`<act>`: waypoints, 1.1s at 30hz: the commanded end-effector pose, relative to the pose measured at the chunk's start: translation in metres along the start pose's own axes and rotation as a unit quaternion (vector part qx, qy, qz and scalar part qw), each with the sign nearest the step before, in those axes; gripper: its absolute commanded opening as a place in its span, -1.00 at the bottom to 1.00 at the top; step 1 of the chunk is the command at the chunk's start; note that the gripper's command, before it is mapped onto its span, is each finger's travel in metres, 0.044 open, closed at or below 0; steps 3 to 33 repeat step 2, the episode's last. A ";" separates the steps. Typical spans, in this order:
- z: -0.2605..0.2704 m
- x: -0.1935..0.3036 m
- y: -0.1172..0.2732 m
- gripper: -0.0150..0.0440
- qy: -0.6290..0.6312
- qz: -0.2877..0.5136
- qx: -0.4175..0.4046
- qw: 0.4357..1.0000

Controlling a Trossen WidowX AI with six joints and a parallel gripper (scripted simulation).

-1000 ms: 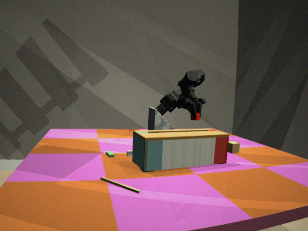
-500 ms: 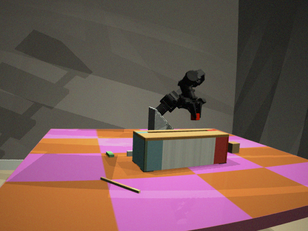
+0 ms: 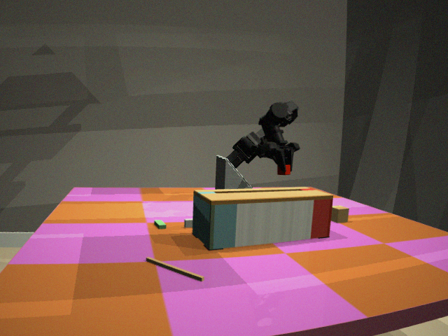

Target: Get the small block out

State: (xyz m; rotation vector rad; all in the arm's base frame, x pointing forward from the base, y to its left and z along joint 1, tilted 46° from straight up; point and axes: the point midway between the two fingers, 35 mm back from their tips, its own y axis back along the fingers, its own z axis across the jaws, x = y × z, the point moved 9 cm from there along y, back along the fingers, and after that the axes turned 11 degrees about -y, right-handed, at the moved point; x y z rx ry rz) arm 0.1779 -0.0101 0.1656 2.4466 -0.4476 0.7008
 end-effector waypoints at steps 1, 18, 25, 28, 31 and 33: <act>-0.001 0.000 0.000 -0.49 -0.001 0.001 0.002 1.000; -0.001 0.000 0.000 -0.49 -0.001 0.001 0.002 1.000; -0.001 0.000 0.000 -0.49 -0.001 0.001 0.002 1.000; -0.001 0.000 0.000 -0.49 -0.001 0.001 0.002 1.000; -0.001 0.000 0.000 -0.49 -0.001 0.001 0.002 1.000; -0.001 0.000 0.000 -0.49 -0.001 0.001 0.002 1.000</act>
